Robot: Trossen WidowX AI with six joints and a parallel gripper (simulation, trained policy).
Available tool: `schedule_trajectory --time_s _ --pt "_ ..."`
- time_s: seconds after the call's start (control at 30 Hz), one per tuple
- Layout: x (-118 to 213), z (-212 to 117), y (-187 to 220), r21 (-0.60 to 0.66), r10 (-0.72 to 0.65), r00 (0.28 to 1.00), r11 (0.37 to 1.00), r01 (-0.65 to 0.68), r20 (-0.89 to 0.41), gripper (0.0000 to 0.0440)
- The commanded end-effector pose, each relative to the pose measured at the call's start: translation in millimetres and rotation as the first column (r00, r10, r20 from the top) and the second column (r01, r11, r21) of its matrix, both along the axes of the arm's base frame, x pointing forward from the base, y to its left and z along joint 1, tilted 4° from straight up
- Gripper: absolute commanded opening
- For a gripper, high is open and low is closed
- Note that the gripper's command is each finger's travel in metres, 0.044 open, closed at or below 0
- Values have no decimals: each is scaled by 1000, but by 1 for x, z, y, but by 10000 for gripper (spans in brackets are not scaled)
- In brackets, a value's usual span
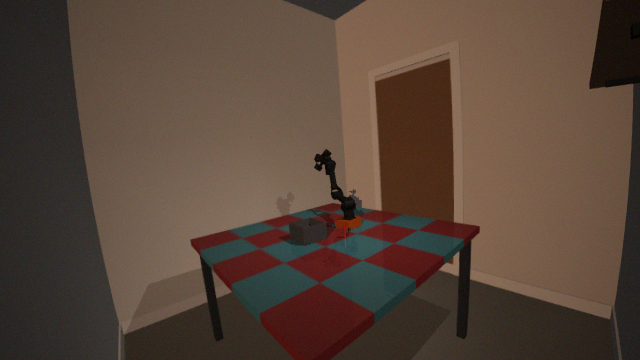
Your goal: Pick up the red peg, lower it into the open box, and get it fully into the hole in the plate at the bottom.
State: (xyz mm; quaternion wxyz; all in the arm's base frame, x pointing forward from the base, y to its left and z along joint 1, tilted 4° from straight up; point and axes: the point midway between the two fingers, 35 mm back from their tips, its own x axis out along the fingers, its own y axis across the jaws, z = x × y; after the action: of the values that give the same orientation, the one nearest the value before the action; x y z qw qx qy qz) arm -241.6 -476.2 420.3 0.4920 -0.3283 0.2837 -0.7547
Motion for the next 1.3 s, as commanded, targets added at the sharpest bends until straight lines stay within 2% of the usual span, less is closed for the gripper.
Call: schedule_trajectory --time_s 0.0,0.03,0.3,0.67,0.97,1.27 --pt "3 10 6 -22 -3 1000 1000 3 -27 426" --pt "6 20 11 -45 -6 999 999 4 -53 440" --pt "34 96 63 -244 -62 969 970 2 -237 440" --pt "88 181 153 -495 -194 874 867 -61 -446 440" --pt "140 227 237 -653 -354 747 745 -139 -563 440" --pt "198 248 324 -764 -540 587 602 -232 -603 440"
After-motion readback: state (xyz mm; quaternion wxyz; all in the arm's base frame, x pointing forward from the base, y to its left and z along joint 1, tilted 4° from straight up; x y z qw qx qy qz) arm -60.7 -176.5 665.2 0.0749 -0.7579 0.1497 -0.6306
